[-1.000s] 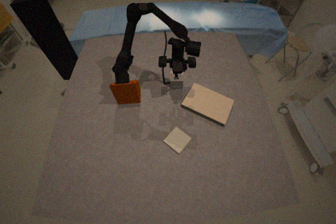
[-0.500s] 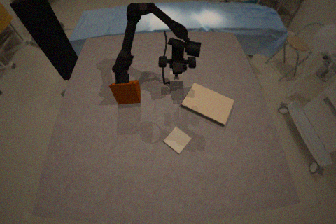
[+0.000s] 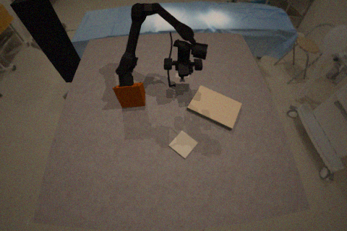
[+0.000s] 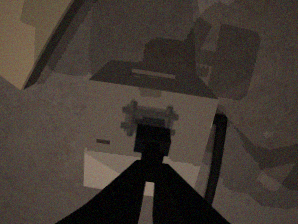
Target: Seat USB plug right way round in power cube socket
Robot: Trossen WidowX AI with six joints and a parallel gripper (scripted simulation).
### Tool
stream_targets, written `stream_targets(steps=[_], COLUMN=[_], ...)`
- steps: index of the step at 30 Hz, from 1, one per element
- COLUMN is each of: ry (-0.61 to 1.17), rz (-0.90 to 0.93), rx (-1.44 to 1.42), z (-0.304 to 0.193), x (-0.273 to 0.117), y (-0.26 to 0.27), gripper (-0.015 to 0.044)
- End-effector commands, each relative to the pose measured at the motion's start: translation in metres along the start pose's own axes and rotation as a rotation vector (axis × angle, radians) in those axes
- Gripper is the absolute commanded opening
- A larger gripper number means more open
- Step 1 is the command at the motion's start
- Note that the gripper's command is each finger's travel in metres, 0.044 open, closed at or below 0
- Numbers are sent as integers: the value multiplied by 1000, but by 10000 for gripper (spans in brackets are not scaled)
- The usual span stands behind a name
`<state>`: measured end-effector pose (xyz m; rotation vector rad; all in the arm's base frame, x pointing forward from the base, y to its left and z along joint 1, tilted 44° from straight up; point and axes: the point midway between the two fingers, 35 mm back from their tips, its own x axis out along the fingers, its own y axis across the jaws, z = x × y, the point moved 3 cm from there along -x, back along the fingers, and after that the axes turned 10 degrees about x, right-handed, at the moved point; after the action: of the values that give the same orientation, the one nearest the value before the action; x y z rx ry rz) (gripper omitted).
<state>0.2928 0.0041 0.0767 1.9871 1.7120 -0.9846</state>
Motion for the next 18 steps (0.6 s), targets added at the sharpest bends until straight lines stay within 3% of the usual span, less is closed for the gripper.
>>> stream_targets(steps=[1, 18], ry=[9, 22], rz=[1, 0], rx=[0, 0], z=[-1, -2], x=[1, 3], y=[0, 1], gripper=[0, 0])
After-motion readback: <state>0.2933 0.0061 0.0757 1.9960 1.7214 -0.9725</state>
